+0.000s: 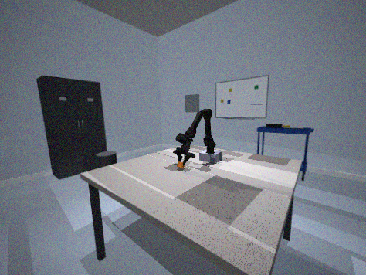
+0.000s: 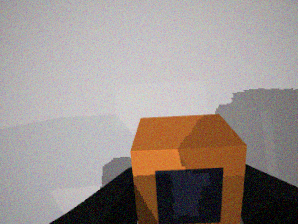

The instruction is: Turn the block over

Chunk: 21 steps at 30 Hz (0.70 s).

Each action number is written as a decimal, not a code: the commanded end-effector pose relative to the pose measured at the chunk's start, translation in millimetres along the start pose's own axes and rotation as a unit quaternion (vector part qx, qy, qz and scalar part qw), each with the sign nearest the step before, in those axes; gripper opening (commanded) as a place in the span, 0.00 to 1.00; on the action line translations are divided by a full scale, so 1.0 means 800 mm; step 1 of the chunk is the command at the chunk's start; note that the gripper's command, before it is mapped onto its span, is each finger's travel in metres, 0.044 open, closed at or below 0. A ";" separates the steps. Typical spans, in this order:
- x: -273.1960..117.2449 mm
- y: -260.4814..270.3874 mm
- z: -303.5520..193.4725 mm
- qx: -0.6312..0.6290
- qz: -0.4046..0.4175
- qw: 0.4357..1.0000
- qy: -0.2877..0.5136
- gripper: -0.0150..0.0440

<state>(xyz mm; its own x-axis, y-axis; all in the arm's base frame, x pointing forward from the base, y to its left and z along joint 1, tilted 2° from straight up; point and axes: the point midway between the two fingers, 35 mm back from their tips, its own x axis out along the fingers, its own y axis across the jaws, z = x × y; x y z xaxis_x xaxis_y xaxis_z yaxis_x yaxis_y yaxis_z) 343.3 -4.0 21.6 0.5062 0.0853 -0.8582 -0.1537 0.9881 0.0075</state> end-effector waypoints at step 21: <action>0.041 -0.004 -0.005 0.002 0.001 0.990 -0.139 0.25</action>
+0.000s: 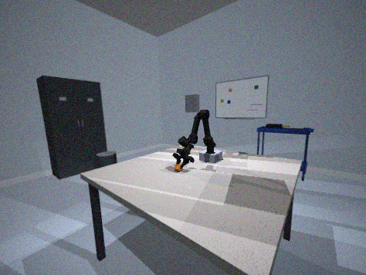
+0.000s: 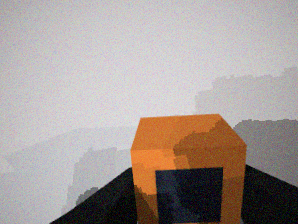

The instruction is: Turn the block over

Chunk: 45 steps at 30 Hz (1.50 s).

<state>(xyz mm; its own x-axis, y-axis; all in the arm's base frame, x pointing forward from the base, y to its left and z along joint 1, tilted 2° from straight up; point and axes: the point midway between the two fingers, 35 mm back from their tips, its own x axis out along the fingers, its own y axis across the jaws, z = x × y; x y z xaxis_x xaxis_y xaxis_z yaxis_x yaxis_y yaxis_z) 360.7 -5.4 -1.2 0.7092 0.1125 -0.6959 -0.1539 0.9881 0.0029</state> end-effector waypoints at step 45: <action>-0.014 0.006 -0.022 0.000 0.003 0.988 -0.157 0.52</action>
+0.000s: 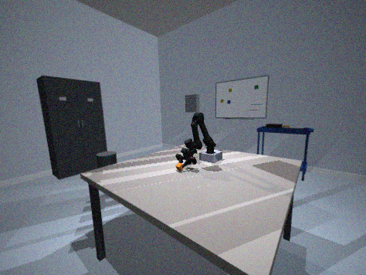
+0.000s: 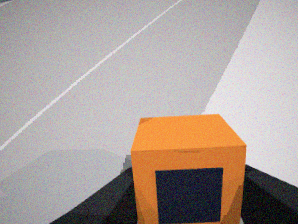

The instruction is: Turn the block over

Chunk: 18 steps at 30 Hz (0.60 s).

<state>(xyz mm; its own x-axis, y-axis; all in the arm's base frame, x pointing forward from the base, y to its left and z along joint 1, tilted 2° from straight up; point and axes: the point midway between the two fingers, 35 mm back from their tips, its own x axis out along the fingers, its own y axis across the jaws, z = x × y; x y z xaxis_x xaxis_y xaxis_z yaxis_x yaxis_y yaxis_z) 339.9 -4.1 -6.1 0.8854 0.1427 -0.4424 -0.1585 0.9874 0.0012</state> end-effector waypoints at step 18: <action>0.000 0.001 0.001 0.002 0.002 1.000 -0.002 1.00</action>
